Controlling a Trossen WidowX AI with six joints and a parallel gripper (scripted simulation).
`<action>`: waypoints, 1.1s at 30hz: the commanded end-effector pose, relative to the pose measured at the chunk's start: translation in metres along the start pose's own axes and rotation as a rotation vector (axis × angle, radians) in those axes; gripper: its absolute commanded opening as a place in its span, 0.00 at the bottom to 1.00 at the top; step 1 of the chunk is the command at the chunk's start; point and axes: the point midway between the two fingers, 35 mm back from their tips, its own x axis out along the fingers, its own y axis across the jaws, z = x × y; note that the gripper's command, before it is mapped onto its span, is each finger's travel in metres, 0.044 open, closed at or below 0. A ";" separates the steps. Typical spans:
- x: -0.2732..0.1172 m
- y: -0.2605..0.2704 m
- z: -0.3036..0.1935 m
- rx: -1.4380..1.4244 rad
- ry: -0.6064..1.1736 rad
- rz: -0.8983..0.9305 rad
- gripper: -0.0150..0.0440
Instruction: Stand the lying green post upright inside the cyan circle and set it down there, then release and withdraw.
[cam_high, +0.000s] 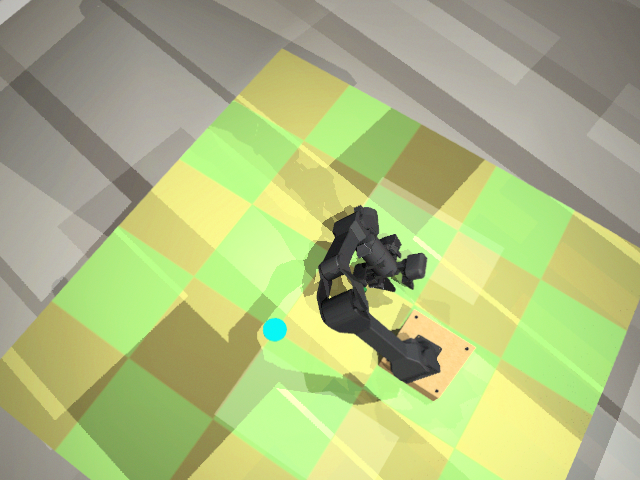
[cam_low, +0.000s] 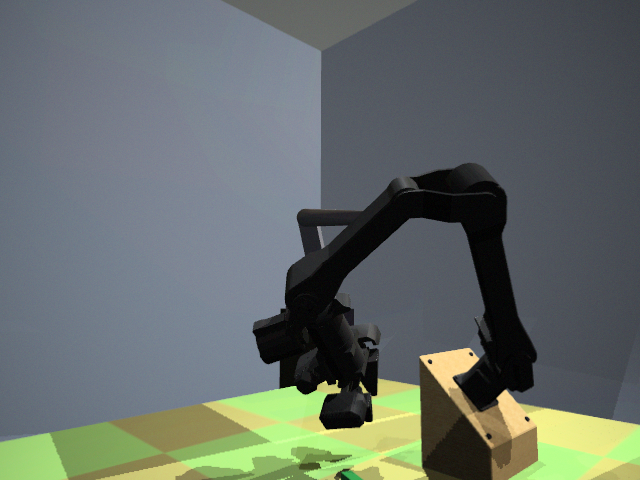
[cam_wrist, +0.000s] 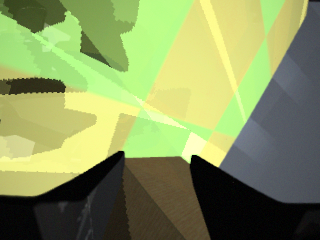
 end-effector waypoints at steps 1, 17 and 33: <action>-0.011 0.010 -0.008 -0.355 -0.049 0.102 0.65; -0.058 0.038 -0.026 -1.448 -0.425 0.247 0.65; -0.098 0.054 -0.047 -2.260 -0.889 0.079 0.65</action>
